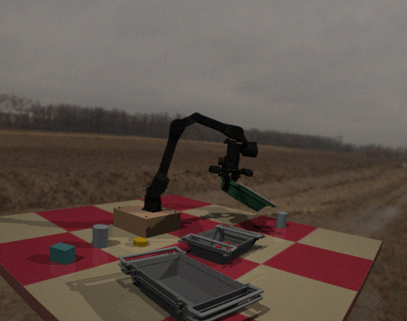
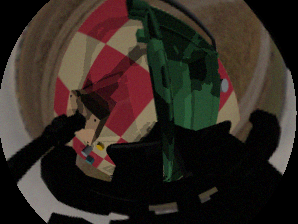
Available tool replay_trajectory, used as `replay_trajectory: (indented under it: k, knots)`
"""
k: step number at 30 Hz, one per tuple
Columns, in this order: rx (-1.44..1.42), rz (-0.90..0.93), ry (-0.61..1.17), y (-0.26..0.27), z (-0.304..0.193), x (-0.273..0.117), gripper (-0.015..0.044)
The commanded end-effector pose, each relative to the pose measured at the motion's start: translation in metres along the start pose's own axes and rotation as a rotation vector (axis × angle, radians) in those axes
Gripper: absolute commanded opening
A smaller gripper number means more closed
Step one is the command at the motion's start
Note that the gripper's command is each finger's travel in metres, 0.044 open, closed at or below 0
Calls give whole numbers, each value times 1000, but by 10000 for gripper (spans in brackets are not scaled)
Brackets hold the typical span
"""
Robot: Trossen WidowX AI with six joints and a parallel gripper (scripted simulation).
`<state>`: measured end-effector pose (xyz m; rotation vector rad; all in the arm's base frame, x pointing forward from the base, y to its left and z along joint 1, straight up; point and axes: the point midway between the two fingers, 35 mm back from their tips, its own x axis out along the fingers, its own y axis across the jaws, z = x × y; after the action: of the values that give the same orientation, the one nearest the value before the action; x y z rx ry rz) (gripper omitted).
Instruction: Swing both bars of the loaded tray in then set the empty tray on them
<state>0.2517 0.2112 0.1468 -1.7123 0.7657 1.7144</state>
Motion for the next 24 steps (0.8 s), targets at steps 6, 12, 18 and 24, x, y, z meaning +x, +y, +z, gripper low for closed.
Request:
replay_trajectory:
  k: [6,12,18,24]
  knots:
    - [105,-23,2,1,-37,-6,0]
    - [175,-23,4,5,-60,-6,0]
    - [246,-23,6,10,-83,-6,0]
    - [316,-23,7,18,-106,-6,0]
